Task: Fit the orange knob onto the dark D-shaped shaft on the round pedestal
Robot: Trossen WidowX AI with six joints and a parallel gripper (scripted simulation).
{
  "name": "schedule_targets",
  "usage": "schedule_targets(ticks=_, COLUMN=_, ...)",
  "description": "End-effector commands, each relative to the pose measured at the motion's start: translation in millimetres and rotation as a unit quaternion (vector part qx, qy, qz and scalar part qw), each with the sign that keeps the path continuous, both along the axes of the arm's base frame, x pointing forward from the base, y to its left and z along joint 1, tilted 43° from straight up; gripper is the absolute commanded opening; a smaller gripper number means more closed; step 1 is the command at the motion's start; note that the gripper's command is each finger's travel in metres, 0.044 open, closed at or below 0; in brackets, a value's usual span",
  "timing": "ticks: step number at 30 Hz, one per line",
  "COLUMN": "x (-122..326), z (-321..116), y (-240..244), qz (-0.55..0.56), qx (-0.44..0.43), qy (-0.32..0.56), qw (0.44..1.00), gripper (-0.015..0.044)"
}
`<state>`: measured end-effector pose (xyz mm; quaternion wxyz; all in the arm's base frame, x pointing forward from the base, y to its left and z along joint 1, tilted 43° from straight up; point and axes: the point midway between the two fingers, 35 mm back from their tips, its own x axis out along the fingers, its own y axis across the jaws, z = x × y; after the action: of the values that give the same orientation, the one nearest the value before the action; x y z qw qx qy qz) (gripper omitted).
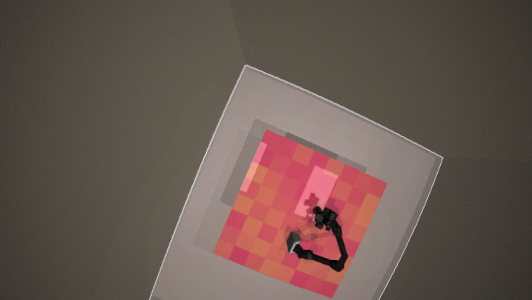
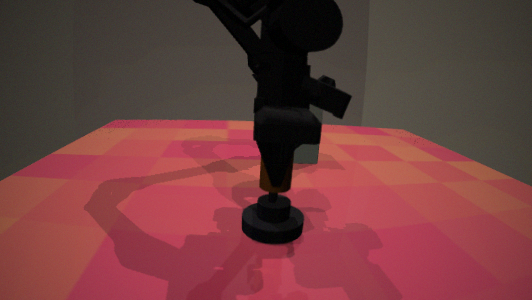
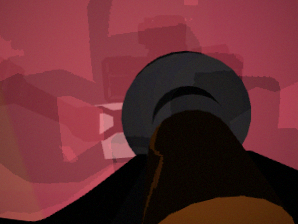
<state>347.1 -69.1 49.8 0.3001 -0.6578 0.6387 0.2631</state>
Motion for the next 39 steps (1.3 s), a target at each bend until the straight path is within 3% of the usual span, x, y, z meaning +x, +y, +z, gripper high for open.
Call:
schedule_targets(ticks=1, x=3.6, z=3.5, y=1.8, qz=0.042, qx=-0.003, qy=0.034, qw=0.999, gripper=0.0000)
schedule_targets(ticks=39, x=1.7, z=2.2, y=1.6, qz=0.049, qx=-0.003, qy=0.041, qw=0.998, gripper=0.0000)
